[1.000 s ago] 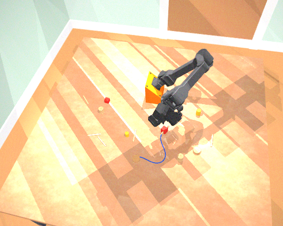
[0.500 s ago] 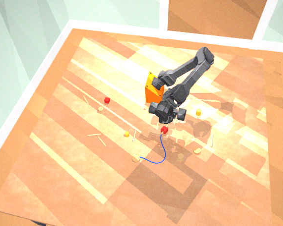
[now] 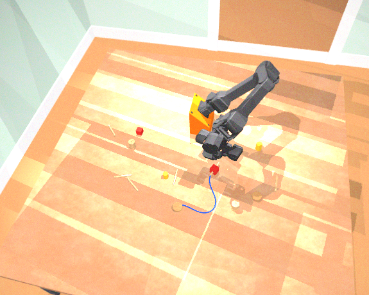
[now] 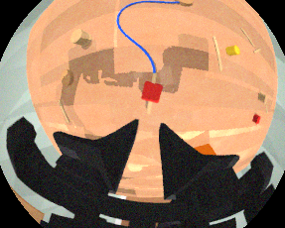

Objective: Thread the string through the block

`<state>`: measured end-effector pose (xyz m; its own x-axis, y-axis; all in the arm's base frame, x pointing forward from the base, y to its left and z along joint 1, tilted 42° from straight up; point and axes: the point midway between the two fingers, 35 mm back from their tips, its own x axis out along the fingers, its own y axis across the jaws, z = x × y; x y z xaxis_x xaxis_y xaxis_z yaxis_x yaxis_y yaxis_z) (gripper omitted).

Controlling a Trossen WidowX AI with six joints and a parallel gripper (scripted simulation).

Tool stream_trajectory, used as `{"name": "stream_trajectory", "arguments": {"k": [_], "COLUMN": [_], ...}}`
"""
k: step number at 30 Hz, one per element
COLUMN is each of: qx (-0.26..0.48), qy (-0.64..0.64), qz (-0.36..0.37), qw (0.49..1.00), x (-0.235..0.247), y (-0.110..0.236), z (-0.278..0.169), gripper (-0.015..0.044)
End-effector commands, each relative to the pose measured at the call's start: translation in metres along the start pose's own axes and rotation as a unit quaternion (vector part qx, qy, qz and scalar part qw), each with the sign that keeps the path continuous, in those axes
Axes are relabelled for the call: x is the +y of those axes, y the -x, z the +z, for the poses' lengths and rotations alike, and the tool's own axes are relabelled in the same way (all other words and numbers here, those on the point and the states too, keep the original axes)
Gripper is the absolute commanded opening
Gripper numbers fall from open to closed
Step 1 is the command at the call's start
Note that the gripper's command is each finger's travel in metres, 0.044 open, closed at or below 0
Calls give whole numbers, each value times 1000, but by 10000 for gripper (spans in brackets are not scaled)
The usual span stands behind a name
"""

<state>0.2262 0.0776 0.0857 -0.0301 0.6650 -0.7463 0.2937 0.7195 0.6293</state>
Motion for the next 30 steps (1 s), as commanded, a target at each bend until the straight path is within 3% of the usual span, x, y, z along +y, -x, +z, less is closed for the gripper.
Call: {"name": "stream_trajectory", "arguments": {"k": [1, 30], "qx": [2, 2], "qy": [-2, -2], "qz": [1, 1], "qw": [1000, 1000], "x": [0, 1], "y": [-6, -54], "z": [0, 1], "gripper": [122, 122]}}
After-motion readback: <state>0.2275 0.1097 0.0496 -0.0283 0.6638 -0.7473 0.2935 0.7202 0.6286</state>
